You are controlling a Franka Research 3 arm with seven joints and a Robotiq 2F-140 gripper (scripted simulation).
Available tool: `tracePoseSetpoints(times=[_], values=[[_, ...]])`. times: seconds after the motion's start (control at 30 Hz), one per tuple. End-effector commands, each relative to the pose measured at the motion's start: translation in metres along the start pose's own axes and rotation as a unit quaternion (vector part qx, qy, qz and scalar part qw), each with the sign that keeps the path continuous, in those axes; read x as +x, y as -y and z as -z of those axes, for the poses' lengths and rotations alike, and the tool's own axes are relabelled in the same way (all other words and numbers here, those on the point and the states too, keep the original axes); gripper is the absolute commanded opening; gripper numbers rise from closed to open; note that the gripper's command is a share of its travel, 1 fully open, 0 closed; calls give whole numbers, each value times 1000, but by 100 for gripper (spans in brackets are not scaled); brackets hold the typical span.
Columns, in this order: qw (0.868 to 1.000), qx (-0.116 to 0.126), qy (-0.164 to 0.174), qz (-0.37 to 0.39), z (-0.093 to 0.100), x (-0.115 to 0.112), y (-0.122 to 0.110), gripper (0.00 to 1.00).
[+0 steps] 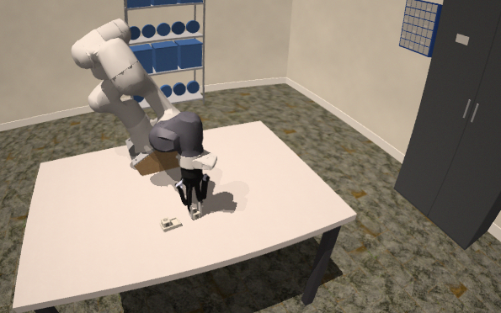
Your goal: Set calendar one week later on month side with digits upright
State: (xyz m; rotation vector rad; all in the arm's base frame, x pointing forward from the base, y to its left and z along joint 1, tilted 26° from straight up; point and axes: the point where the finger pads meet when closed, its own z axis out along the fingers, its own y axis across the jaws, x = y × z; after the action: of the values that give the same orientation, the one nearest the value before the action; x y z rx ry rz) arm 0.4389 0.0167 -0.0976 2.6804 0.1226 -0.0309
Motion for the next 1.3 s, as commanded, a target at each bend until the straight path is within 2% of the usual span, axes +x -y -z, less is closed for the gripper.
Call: tracePoseSetpoints(times=[0.0, 0.17, 0.6, 1.03, 1.27], values=[[1000, 0, -1, -2, -1, 1, 0, 16], [1000, 0, -1, -2, -1, 1, 0, 16], [1000, 0, -1, -2, -1, 1, 0, 28], [1000, 0, -1, -2, 0, 1, 0, 28], [1000, 0, -1, -2, 10, 1, 0, 28]])
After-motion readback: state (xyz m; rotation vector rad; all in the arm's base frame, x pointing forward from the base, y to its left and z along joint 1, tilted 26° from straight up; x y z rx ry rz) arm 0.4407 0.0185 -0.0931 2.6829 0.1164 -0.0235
